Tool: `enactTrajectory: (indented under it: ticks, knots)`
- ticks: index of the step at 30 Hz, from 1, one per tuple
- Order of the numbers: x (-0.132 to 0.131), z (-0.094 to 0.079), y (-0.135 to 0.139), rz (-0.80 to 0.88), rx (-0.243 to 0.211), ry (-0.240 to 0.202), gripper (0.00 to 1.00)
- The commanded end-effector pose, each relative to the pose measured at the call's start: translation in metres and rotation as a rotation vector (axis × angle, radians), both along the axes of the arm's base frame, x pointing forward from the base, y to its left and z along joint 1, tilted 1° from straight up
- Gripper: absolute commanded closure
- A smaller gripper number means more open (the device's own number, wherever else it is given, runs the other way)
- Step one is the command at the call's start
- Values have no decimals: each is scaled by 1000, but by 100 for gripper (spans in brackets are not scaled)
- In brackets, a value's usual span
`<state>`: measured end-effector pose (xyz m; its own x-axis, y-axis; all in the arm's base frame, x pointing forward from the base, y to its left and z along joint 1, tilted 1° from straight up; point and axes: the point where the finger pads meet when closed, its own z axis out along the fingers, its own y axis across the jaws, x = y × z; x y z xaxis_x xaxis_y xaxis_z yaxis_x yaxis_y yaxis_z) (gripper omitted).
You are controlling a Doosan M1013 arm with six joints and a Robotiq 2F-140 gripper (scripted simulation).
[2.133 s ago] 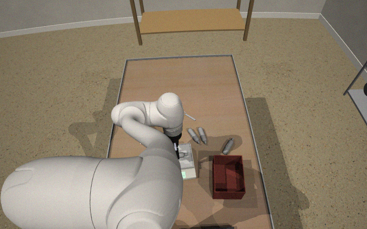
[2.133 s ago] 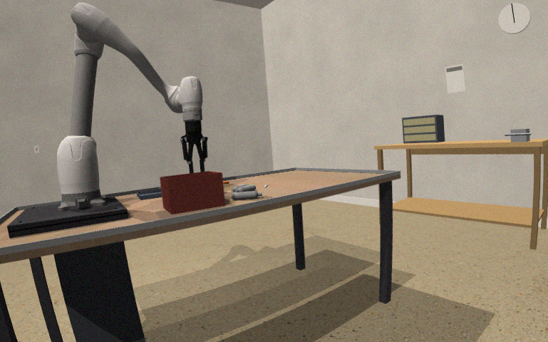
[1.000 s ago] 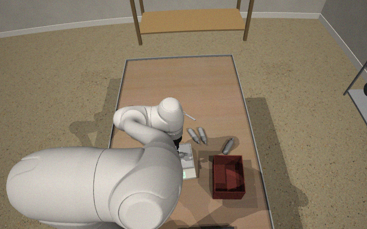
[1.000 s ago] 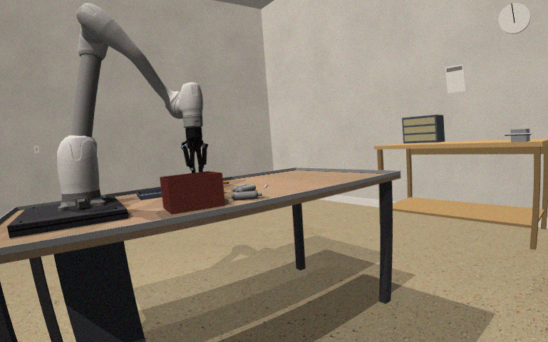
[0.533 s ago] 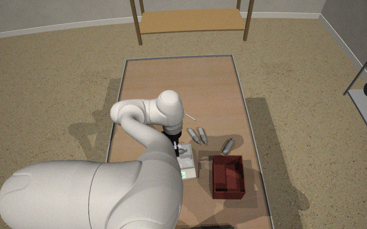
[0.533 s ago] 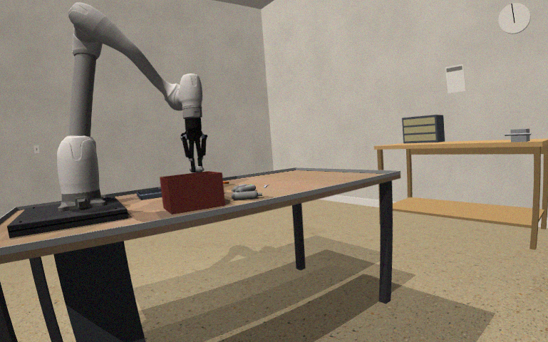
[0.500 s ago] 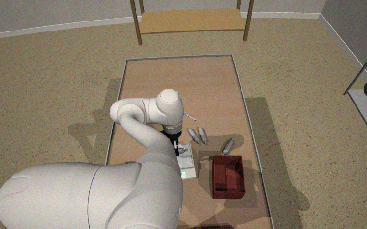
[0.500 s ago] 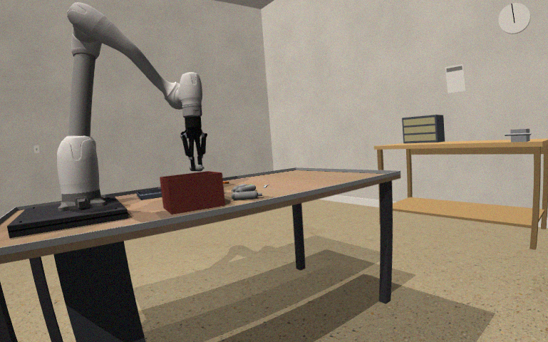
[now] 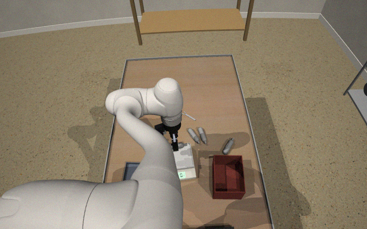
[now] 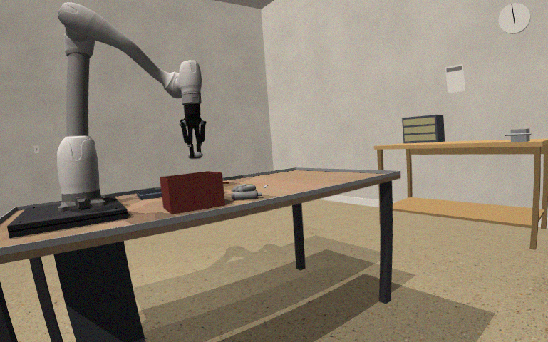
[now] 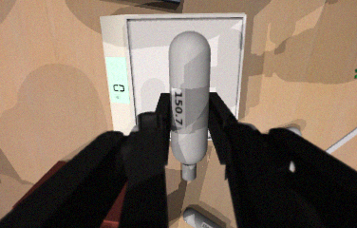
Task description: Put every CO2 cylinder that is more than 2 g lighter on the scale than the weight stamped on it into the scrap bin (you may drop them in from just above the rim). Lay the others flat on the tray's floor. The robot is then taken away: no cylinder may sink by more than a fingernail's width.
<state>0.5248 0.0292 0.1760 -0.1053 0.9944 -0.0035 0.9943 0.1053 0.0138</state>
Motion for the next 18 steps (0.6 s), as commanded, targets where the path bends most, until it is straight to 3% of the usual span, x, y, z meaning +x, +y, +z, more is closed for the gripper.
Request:
enactTrajectory:
  ticks: [1,11,18]
  knots:
    - [0,1,0,0,0,-1,90]
    - [-1,1,-7,0,0,-1,90]
    - [-33,1,-110,0,0,0,90]
